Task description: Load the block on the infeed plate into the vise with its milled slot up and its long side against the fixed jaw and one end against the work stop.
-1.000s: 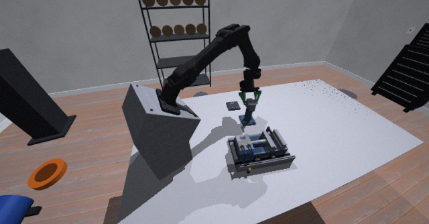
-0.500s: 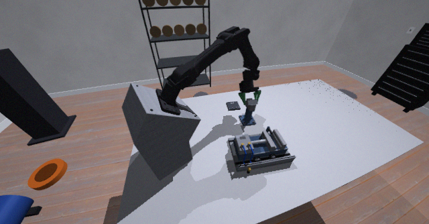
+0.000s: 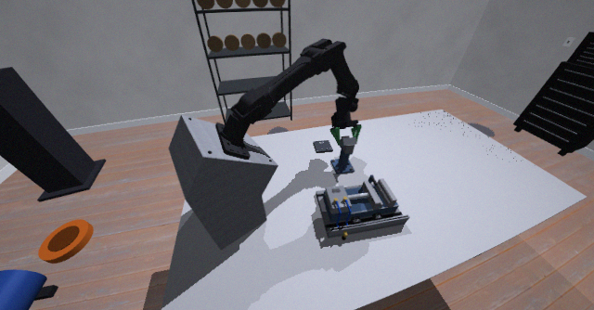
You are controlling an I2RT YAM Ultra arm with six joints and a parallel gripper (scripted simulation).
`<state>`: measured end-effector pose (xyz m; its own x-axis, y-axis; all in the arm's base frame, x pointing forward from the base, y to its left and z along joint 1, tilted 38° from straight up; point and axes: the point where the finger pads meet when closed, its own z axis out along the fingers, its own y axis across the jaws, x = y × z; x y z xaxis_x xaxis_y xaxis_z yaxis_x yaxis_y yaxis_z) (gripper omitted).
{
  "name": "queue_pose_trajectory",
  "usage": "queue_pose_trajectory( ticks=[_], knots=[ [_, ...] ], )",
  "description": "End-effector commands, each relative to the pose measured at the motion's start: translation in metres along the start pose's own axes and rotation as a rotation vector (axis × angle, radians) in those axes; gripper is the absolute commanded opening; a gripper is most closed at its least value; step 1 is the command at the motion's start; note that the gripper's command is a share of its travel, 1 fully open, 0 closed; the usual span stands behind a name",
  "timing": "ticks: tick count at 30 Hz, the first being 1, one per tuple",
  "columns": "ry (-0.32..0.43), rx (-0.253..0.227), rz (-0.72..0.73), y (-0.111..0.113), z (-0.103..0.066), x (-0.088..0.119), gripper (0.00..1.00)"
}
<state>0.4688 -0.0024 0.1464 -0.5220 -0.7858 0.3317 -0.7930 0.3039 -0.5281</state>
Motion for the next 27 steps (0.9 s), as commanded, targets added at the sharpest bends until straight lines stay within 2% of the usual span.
queue_pose_trajectory(
  ticks=[1,27],
  knots=[
    [0.005,0.021,0.013,-0.0068,-0.0105,-0.0001,0.81],
    [0.032,0.022,0.013,-0.0069,-0.0108,-0.0001,0.81]
  ],
)
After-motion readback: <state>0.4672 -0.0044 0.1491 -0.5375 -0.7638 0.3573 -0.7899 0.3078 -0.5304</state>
